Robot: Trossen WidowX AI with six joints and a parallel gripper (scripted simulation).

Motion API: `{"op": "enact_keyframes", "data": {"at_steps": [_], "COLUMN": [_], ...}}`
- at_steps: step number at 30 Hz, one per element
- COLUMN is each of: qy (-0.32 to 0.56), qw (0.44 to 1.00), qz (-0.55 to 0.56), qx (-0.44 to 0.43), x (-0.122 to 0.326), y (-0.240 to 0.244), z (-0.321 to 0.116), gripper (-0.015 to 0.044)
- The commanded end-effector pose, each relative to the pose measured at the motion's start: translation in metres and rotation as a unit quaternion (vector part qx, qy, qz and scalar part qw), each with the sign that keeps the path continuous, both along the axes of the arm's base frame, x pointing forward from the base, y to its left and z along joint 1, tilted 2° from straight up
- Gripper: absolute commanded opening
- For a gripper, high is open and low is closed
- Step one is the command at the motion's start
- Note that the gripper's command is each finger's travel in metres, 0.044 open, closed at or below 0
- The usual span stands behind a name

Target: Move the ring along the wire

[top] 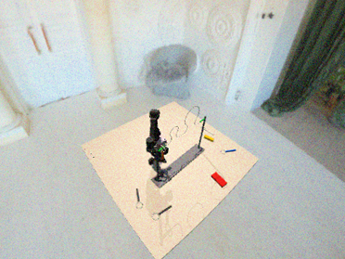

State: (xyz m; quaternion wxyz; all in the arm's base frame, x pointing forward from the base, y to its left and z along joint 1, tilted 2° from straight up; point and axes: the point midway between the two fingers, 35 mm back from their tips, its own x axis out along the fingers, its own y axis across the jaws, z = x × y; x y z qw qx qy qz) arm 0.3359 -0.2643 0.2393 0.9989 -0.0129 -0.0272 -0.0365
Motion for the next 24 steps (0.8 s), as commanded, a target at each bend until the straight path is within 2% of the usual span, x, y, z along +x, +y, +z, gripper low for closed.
{"op": "enact_keyframes", "data": {"at_steps": [1, 24], "qy": [-0.002, -0.002], "qw": [1.0, 1.0], "qz": [-0.001, -0.001], "qx": [-0.005, -0.004], "x": [0.0, 0.0005], "y": [0.0003, 0.0066], "z": [0.0074, 0.0072], "gripper": [-0.015, -0.015]}}
